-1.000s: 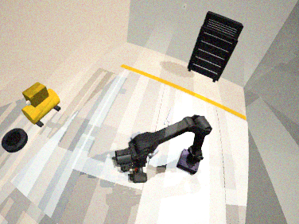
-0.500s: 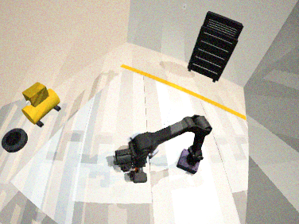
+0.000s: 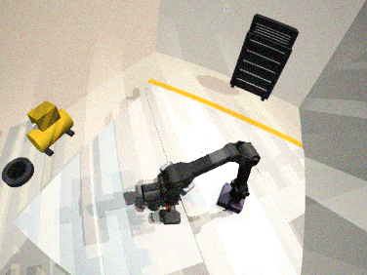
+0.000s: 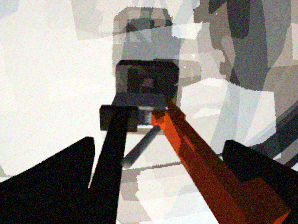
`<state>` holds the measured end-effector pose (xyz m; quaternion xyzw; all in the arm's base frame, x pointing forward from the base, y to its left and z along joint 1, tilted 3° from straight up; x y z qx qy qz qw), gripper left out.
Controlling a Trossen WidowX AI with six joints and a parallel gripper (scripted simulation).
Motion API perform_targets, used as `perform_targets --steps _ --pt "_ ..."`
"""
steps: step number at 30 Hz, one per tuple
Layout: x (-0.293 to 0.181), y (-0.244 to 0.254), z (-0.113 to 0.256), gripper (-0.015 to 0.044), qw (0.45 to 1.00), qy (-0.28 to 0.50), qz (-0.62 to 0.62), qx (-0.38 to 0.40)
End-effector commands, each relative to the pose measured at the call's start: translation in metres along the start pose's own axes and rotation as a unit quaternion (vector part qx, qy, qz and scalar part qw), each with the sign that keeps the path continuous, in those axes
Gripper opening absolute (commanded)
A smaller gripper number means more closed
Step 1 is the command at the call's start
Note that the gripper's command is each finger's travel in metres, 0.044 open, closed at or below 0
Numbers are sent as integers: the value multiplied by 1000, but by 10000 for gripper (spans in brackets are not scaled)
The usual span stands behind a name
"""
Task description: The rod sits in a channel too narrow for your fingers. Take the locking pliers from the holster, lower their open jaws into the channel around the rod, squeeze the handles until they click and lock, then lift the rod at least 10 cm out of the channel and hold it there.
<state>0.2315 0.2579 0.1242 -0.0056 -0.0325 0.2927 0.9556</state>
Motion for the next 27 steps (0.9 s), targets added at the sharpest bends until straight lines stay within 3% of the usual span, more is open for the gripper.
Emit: perform_targets --steps 1,27 --pt "0 0 -1 335 1000 0 2 -1" --pt "1 2 24 318 1000 -1 1 -5"
Point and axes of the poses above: the point midway between the two fingers, 35 mm back from their tips, its own z axis back along the fingers, its own y axis across the jaws, x = y × z, the point moved 2 cm from there along z, back along the fingers, and after that the axes turned 4 degrees about -z, right-handed, at the moved point
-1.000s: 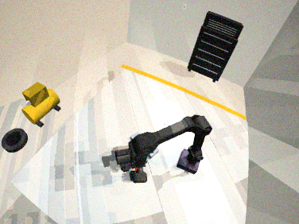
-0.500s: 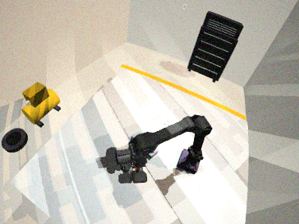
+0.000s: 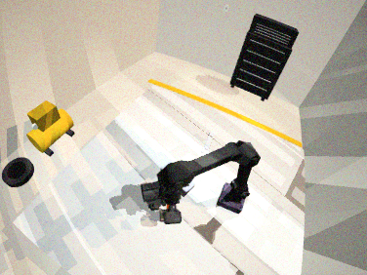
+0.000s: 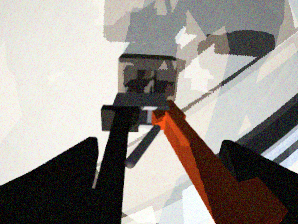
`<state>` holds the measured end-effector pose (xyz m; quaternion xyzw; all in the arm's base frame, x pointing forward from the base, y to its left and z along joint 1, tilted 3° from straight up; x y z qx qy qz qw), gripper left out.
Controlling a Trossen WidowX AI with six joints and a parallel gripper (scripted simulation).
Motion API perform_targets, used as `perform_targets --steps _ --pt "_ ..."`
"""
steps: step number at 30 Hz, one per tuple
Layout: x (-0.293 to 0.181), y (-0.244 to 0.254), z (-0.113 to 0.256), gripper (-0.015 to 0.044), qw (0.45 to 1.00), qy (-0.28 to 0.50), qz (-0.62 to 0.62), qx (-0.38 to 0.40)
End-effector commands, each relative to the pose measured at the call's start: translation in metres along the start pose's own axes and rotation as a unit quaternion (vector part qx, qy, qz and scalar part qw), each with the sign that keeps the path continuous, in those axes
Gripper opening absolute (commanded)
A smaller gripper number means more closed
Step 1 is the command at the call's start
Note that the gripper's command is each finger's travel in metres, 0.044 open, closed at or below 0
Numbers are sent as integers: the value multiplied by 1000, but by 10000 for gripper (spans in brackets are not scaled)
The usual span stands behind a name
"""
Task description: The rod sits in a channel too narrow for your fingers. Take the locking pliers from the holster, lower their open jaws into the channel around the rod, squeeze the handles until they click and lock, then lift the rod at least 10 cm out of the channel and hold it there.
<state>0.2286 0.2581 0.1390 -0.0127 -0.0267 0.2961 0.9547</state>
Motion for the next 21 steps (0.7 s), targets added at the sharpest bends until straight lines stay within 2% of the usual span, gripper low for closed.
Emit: perform_targets --steps 1,21 --pt "2 0 10 318 1000 -8 -3 -1" --pt "1 -9 25 318 1000 -8 -22 -3"
Point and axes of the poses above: the point midway between the two fingers, 35 mm back from their tips, its own z axis back along the fingers, its own y axis across the jaws, x = y × z, the point moved 2 cm from there along z, back along the fingers, and after that the axes turned 4 degrees about -z, right-handed, at the moved point
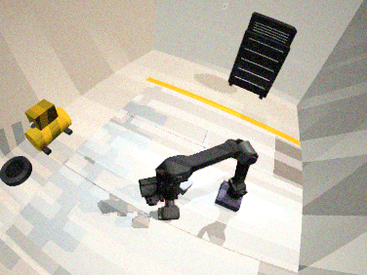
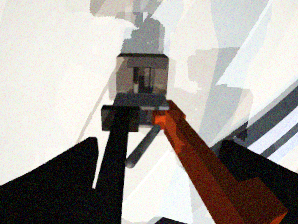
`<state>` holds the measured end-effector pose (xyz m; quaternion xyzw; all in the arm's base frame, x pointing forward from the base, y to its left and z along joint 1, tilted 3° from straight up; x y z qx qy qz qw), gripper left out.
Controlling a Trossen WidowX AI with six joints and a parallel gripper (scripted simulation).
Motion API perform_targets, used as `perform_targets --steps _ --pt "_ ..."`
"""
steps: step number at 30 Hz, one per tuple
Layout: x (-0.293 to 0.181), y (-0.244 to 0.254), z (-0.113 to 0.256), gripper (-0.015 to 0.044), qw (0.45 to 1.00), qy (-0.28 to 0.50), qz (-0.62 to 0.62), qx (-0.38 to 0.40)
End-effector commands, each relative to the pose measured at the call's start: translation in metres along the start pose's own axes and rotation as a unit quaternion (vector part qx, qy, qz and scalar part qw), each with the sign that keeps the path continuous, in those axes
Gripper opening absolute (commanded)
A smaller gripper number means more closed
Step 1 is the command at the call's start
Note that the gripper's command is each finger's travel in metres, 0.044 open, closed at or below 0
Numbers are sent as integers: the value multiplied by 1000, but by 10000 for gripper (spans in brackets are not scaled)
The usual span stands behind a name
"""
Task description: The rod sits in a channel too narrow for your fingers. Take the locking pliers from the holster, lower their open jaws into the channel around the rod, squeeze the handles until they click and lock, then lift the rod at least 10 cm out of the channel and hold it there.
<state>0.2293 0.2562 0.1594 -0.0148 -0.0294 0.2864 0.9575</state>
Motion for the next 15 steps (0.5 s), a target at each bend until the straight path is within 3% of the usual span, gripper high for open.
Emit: perform_targets --steps 1,15 --pt "1 -8 5 318 1000 -6 -16 0" --pt "1 -32 5 318 998 -5 -63 -1"
Point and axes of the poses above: the point midway between the two fingers, 35 mm back from their tips, its own z axis back along the fingers, its own y axis across the jaws, x = y × z, the point moved 2 cm from there along z, back along the fingers, and after that the axes turned 4 degrees about -z, right-handed, at the moved point
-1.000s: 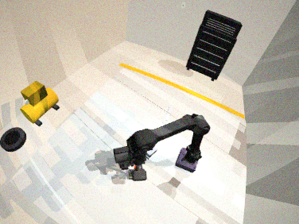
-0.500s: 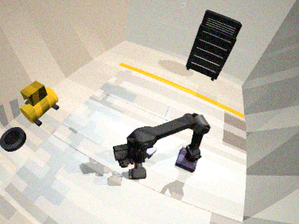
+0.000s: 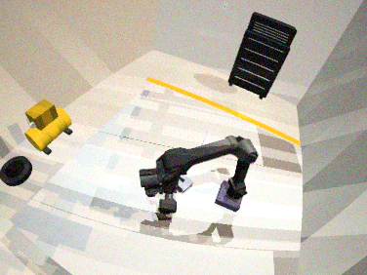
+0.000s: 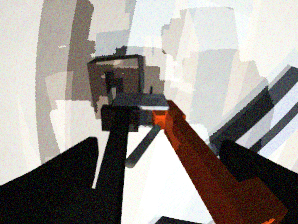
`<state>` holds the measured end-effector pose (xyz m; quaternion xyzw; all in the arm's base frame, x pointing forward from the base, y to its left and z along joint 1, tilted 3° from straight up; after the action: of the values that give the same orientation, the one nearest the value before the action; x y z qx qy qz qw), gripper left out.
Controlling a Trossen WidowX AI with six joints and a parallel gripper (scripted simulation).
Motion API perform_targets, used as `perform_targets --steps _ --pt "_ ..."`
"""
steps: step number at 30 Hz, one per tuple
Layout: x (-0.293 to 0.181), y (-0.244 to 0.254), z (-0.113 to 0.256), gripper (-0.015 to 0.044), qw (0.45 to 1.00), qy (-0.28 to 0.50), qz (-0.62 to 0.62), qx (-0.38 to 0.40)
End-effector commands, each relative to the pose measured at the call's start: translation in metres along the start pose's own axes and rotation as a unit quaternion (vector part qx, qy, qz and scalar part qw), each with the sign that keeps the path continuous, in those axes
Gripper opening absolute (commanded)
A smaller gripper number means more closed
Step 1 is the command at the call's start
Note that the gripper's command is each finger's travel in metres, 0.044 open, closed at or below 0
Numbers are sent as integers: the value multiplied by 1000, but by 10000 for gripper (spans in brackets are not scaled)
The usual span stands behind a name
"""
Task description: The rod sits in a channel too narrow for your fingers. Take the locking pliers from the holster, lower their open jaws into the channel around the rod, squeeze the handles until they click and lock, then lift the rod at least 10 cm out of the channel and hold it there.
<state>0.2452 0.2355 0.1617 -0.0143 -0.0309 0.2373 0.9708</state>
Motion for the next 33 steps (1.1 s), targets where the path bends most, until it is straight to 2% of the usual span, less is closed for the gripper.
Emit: perform_targets --steps 1,33 --pt "-1 -7 4 318 1000 -5 -16 0" --pt "-2 -61 3 318 992 -3 -124 -1"
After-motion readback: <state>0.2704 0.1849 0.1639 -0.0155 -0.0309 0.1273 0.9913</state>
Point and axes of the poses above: the point midway between the two fingers, 35 mm back from their tips, its own z axis back along the fingers, its own y axis across the jaws, x = y × z, the point moved 2 cm from there along z, back along the fingers, and after that the axes turned 4 degrees about -z, right-handed, at the moved point
